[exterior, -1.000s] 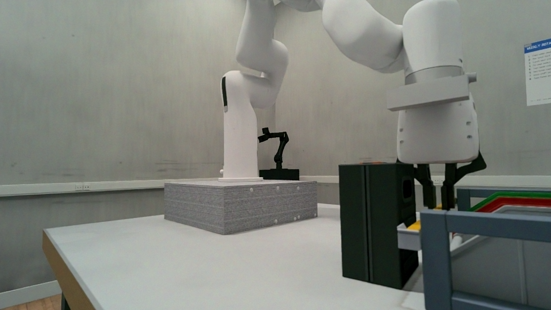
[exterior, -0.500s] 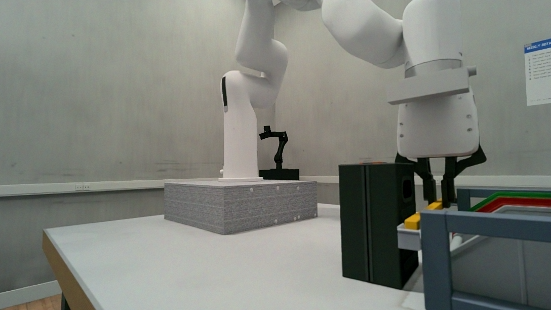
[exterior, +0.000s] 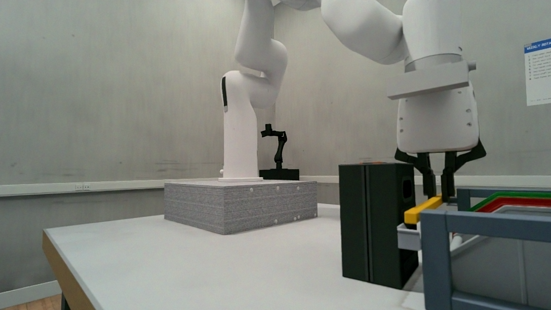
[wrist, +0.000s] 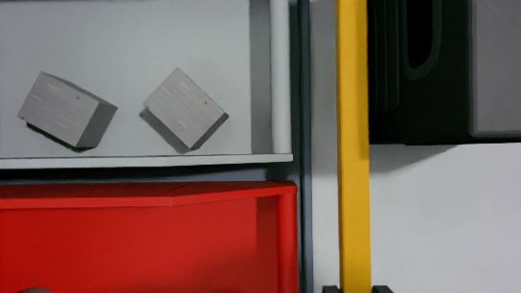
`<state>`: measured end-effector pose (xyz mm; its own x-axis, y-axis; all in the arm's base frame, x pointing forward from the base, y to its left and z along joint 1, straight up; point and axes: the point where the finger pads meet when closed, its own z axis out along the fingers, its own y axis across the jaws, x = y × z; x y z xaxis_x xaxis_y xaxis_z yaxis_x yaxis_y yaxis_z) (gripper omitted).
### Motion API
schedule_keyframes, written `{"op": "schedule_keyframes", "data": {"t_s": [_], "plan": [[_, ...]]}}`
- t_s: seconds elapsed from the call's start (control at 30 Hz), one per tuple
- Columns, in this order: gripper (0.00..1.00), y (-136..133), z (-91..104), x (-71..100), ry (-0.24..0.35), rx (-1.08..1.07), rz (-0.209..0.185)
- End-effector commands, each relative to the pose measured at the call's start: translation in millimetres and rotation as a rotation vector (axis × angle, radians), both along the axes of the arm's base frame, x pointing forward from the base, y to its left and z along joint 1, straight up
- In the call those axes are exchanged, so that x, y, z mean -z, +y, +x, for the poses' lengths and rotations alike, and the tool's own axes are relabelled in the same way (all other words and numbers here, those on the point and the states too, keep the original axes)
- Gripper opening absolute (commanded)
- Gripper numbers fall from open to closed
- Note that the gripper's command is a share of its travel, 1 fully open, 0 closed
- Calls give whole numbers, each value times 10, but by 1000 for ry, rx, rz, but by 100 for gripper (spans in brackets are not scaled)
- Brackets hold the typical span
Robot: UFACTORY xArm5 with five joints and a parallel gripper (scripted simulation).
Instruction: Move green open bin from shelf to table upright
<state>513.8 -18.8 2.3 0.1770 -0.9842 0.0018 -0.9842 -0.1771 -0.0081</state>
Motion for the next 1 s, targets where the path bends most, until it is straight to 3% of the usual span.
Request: {"op": "schedule_keyframes", "data": {"t_s": [0.0,0.43,0.97], "plan": [[0,-1,18,-45,-5,0,2],[0,-1,18,-88,-5,0,2],[0,-1,14,-451,-5,0,2]]}}
